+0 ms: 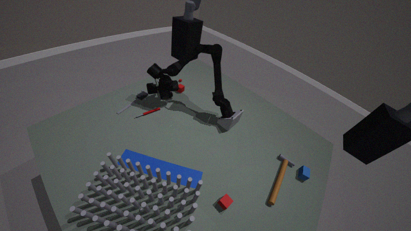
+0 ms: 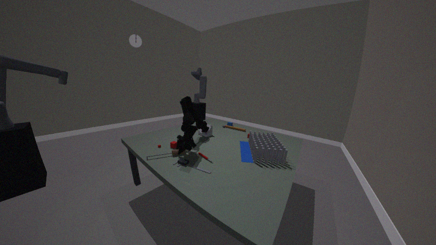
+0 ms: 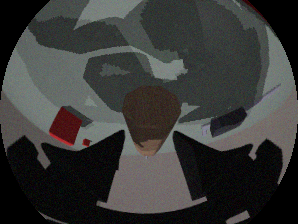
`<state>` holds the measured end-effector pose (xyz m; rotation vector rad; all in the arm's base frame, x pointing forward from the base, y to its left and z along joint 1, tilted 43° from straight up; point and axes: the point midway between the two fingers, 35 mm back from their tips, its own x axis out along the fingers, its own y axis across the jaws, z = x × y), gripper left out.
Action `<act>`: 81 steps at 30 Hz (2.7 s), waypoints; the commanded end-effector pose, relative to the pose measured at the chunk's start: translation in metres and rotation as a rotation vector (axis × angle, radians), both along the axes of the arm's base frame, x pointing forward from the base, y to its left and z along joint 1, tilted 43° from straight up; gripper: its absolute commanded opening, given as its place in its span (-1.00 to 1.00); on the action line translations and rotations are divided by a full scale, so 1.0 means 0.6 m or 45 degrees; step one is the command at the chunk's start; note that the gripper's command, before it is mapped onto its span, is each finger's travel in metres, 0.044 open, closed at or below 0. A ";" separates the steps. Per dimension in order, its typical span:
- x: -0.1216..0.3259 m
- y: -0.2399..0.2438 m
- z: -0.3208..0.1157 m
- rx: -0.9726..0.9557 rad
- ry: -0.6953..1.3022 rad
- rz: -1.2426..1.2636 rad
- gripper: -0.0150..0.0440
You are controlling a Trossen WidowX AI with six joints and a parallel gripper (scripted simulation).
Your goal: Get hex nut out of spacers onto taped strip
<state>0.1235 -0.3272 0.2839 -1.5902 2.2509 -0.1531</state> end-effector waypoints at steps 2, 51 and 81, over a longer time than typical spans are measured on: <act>0.000 -0.007 -0.012 0.011 0.014 0.005 0.37; 0.017 0.173 0.176 0.038 -0.002 -0.004 -0.49; 0.095 0.221 0.132 -0.002 -0.937 -0.044 -0.49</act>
